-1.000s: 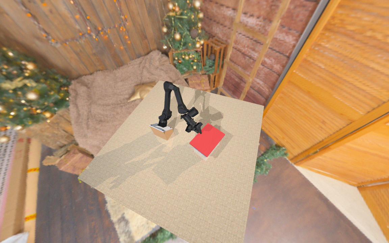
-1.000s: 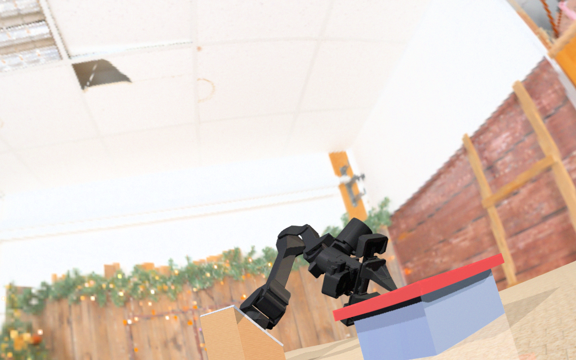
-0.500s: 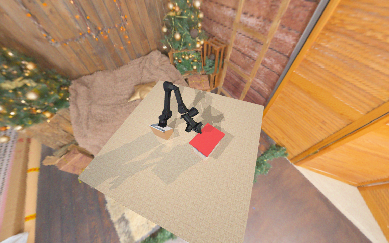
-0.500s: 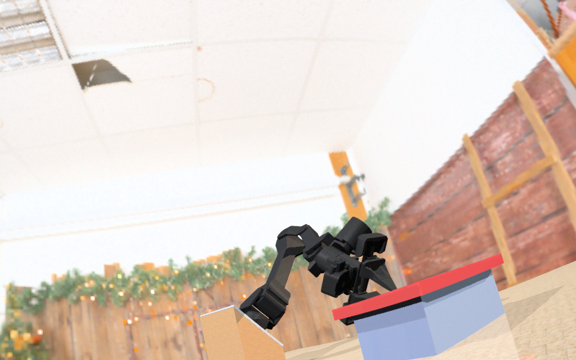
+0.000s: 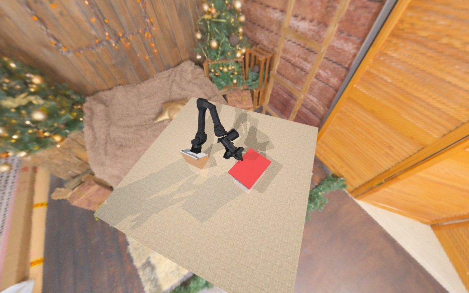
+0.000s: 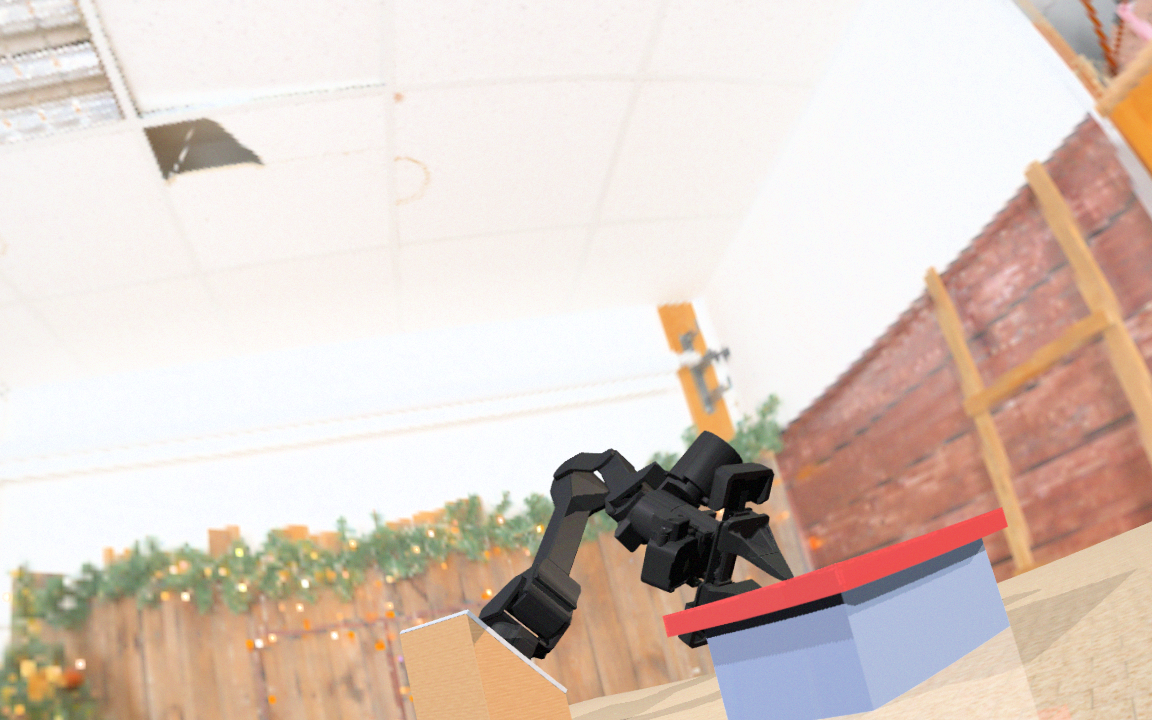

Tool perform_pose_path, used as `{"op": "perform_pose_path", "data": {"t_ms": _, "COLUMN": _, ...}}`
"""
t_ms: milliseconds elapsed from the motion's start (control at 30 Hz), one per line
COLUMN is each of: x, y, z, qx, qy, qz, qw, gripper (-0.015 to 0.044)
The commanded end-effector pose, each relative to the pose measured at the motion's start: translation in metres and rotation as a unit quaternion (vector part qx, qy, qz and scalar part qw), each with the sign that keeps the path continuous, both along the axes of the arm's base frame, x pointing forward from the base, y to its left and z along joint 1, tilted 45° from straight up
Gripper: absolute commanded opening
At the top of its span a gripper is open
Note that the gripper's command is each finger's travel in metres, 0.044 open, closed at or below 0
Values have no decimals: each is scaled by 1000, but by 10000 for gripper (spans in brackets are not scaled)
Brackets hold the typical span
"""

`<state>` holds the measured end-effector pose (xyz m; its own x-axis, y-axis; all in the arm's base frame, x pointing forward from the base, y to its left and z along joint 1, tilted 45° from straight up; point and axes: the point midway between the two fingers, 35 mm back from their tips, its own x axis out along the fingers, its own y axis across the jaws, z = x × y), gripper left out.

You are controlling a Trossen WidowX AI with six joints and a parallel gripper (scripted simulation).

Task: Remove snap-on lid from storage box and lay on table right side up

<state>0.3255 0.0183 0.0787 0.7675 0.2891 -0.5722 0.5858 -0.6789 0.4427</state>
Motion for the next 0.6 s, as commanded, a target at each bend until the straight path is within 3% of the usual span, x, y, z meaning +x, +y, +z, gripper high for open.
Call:
{"op": "perform_pose_path", "data": {"t_ms": 0, "x": 0, "y": -3, "z": 3, "qx": -2, "qy": -3, "qz": -2, "qw": 1000, "gripper": 0}}
{"op": "perform_pose_path", "data": {"t_ms": 567, "x": -1, "y": -5, "z": 5, "qx": -2, "qy": -3, "qz": -2, "qw": 1000, "gripper": 0}}
